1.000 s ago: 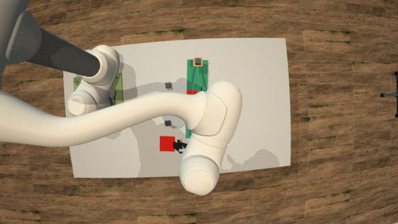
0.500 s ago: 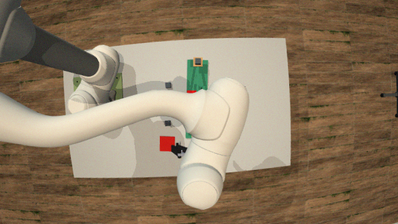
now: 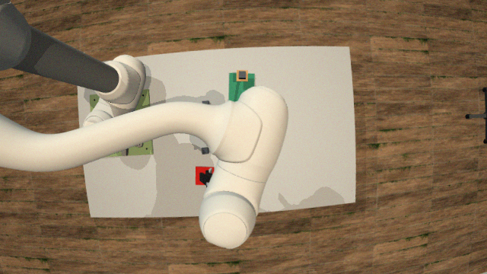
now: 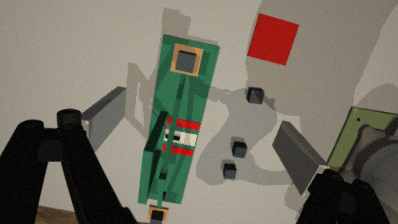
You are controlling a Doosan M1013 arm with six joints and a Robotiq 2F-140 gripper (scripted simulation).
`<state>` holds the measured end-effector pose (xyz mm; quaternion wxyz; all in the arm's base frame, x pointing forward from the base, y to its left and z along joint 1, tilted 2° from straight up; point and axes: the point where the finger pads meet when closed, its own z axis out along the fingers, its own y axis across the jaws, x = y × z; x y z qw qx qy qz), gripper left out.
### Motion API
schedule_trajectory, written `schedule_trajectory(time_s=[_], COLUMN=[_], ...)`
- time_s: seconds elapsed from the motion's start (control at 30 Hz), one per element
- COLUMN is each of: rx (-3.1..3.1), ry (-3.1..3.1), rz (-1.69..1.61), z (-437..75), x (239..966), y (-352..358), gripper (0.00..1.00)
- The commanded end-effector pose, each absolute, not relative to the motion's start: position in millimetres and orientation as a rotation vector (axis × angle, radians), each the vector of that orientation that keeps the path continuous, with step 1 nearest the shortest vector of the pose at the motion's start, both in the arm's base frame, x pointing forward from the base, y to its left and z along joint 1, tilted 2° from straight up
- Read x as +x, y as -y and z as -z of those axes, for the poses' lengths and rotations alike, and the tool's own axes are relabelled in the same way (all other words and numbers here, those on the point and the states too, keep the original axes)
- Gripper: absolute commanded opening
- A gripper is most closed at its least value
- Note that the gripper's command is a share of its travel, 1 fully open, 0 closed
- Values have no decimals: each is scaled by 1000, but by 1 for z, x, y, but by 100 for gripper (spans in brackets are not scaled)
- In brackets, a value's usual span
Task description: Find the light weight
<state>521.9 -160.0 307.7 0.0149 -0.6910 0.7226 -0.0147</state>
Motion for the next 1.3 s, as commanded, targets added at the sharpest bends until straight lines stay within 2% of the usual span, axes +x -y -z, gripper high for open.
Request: schedule_trajectory(time_s=[0.0, 0.27, 0.57, 1.27], rx=[-2150, -2150, -2150, -2150], ry=[-2249, -2249, -2249, -2249], rz=[46, 46, 46, 46], z=[-307, -304, -303, -302], x=[493, 427, 392, 386], y=[145, 110, 92, 89], gripper=[100, 100, 100, 100])
